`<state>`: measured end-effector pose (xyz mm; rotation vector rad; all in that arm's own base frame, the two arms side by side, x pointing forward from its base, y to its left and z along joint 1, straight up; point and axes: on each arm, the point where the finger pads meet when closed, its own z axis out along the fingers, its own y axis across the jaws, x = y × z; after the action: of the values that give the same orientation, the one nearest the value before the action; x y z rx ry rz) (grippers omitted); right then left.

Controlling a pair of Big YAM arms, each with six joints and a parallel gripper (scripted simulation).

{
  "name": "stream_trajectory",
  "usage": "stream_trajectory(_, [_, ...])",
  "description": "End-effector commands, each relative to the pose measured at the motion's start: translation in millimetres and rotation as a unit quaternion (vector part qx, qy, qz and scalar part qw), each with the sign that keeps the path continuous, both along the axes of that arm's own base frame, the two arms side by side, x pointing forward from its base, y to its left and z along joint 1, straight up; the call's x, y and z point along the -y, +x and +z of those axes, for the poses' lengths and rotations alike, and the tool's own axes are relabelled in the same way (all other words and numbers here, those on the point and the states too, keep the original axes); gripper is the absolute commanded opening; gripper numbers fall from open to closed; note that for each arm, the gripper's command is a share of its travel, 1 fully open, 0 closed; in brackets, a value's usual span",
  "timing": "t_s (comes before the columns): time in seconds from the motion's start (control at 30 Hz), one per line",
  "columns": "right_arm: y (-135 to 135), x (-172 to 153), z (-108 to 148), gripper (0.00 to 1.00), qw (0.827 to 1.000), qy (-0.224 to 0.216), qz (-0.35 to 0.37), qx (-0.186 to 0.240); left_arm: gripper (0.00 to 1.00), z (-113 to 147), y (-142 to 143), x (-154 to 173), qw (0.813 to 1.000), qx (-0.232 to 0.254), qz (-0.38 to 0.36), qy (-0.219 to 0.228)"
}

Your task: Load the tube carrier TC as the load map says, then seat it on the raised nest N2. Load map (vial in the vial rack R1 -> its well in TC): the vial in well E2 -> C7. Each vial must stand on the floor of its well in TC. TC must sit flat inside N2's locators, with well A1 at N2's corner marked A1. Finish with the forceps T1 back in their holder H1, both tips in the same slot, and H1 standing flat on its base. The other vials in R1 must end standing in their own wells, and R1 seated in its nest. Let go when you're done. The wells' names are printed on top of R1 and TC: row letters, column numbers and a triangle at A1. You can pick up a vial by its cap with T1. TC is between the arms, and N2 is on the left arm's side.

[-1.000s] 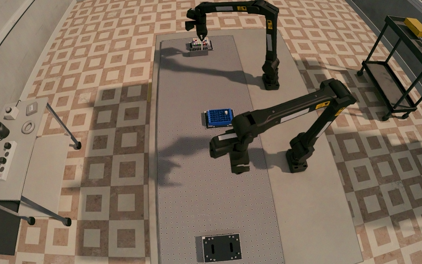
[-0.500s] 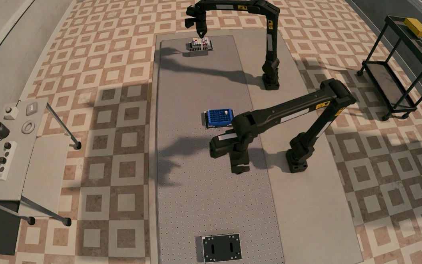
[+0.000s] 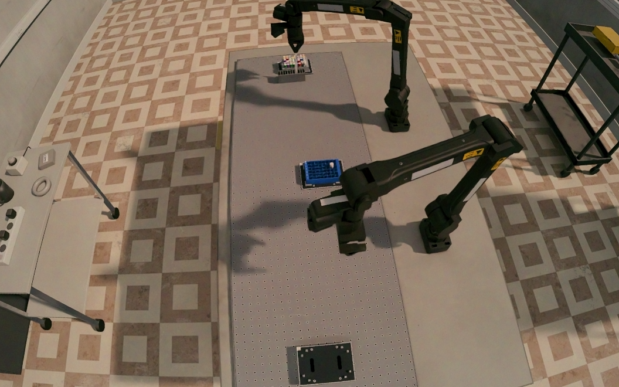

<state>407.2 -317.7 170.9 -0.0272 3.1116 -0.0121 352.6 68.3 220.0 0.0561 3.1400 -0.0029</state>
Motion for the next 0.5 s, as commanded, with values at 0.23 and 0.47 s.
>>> stream_trajectory(0.23, [-4, -25, 19, 0.24, 1.000, -0.001, -0.016, -0.009, 1.00, 14, 8, -3, 1.000, 0.017, 0.003, 0.004])
stream_trajectory(0.47, [-11, -51, 25, 0.24, 1.000, 0.000, -0.016, -0.009, 1.00, 14, 8, -3, 1.000, 0.017, 0.003, 0.004])
